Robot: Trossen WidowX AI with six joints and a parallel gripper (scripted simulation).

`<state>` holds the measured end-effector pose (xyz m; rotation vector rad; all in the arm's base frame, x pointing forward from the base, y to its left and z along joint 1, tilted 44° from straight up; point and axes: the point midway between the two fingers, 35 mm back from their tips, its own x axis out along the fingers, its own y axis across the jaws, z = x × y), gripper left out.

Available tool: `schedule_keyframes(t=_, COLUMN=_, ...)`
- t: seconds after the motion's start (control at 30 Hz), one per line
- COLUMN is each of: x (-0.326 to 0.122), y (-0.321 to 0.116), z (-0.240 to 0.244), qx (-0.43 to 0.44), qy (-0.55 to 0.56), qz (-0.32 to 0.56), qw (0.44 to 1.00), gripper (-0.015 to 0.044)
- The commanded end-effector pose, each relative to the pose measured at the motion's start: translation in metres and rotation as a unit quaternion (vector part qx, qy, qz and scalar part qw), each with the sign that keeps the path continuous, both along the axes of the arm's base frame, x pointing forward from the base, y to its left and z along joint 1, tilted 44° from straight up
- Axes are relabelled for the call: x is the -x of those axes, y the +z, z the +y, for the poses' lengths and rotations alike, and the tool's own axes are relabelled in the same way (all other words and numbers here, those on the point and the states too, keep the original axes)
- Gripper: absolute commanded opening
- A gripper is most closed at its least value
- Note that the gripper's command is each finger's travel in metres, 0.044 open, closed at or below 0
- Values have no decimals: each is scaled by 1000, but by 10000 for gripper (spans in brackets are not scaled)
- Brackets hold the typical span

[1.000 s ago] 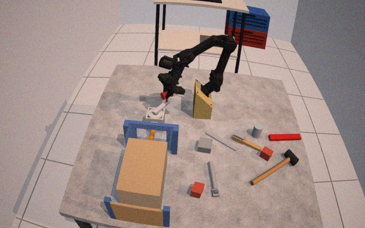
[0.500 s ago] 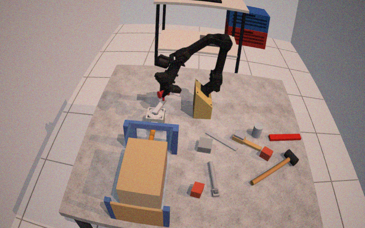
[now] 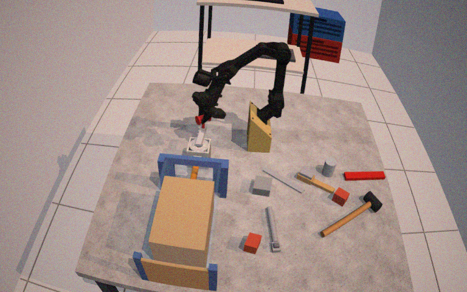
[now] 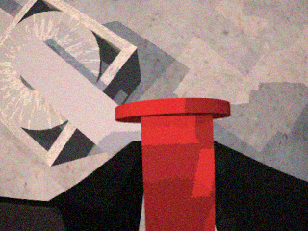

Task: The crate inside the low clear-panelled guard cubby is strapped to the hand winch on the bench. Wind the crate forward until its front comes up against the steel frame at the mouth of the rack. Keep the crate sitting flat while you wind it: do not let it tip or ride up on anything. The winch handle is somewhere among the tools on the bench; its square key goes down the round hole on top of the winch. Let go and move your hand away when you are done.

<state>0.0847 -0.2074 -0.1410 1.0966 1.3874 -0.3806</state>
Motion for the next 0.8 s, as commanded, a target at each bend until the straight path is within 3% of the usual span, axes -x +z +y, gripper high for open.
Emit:
schedule_keyframes(t=0.0, x=-3, y=-8, z=-5, qx=1, qy=6, qz=-4, qw=1000, gripper=0)
schedule_keyframes(t=0.77, x=-18, y=-40, z=-41, qx=3, qy=7, qz=-5, qw=1000, gripper=0)
